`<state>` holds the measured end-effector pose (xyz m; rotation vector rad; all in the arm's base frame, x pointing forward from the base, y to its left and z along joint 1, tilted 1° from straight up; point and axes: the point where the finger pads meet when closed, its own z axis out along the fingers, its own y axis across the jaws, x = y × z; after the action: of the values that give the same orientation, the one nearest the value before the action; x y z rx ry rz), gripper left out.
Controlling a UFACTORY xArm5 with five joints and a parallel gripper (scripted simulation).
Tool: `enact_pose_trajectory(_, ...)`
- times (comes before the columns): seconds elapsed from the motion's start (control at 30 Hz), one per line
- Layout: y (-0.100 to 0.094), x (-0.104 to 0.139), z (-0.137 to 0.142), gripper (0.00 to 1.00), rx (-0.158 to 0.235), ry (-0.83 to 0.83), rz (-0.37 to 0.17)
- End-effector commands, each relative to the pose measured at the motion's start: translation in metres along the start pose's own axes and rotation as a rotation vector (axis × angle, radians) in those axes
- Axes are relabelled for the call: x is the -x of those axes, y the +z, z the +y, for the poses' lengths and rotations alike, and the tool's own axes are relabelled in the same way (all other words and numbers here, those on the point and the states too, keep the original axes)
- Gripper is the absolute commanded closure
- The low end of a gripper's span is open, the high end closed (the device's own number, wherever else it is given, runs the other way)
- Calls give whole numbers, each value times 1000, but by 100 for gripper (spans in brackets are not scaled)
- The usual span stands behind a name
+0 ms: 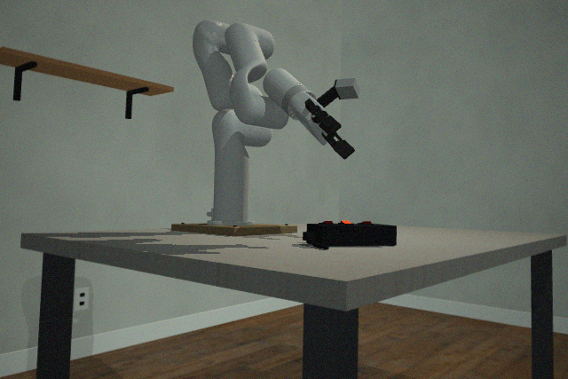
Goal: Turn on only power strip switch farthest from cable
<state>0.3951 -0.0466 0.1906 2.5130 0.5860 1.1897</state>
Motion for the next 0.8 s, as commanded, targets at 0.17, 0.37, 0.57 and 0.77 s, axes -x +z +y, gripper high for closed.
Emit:
enact_pose_trajectory(0.17,-21,7,-50,0,-94,176,-4)
enact_pose_trajectory(0.37,-21,7,-50,0,-94,177,-4)
enact_pose_trajectory(0.57,-21,7,-50,0,-94,177,-4)
enact_pose_trajectory(0.77,-21,7,-50,0,-94,177,-4)
